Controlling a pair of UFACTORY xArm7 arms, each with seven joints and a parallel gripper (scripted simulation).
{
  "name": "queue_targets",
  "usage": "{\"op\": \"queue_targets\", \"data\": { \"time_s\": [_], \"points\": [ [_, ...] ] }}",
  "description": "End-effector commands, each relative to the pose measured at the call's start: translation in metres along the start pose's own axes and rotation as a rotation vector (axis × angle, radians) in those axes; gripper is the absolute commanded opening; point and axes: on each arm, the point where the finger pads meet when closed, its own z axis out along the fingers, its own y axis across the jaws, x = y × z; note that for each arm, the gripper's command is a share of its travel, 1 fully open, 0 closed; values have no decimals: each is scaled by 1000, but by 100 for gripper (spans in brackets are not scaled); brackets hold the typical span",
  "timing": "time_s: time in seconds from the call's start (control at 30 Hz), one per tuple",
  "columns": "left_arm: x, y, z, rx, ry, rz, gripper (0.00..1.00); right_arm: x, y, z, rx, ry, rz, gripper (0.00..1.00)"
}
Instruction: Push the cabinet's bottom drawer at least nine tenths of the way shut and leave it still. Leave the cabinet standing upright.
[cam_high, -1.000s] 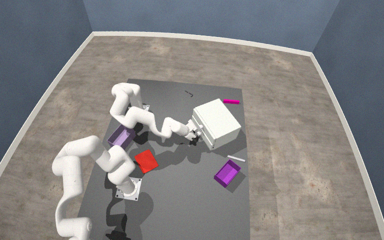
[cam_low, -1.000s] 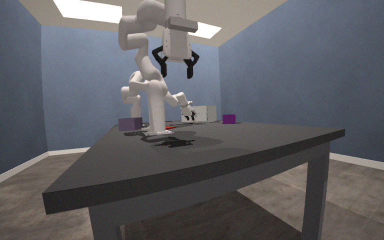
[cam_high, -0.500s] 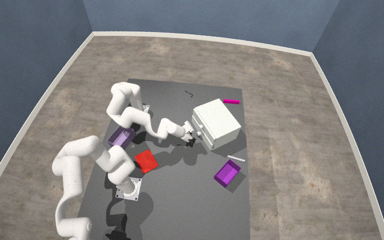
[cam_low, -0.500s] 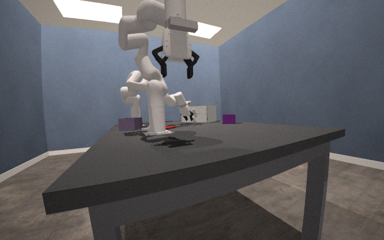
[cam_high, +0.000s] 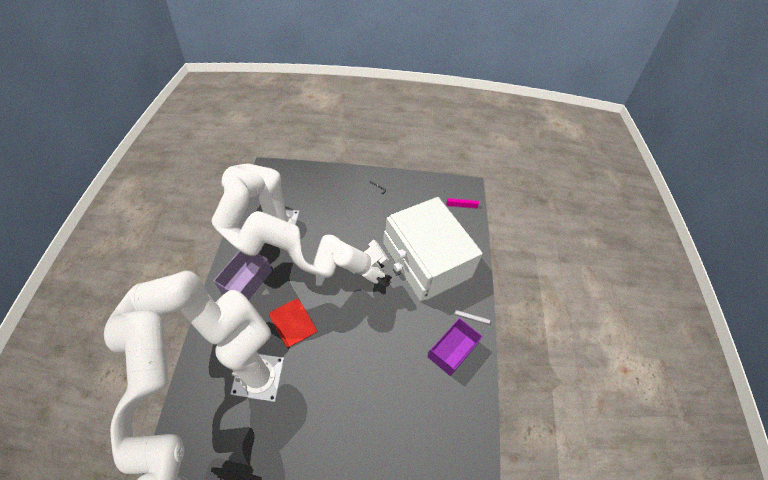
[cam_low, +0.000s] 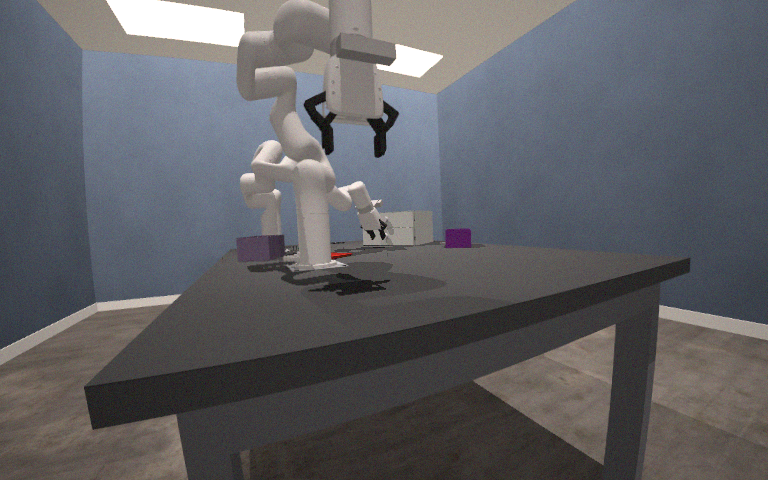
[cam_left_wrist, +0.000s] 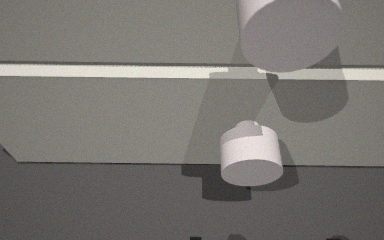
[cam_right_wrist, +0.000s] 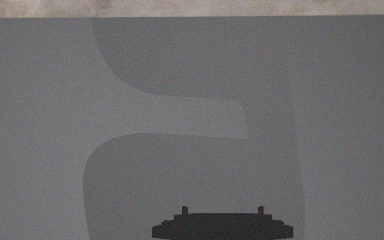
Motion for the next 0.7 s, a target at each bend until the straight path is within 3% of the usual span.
{"op": "queue_targets", "data": {
  "time_s": [0.0, 0.67],
  "points": [
    [8, 0, -11, -2, 1, 0, 60, 1, 0, -1, 0, 2, 0, 100],
    [38, 0, -53, -2, 1, 0, 60, 1, 0, -1, 0, 2, 0, 100]
  ]
}}
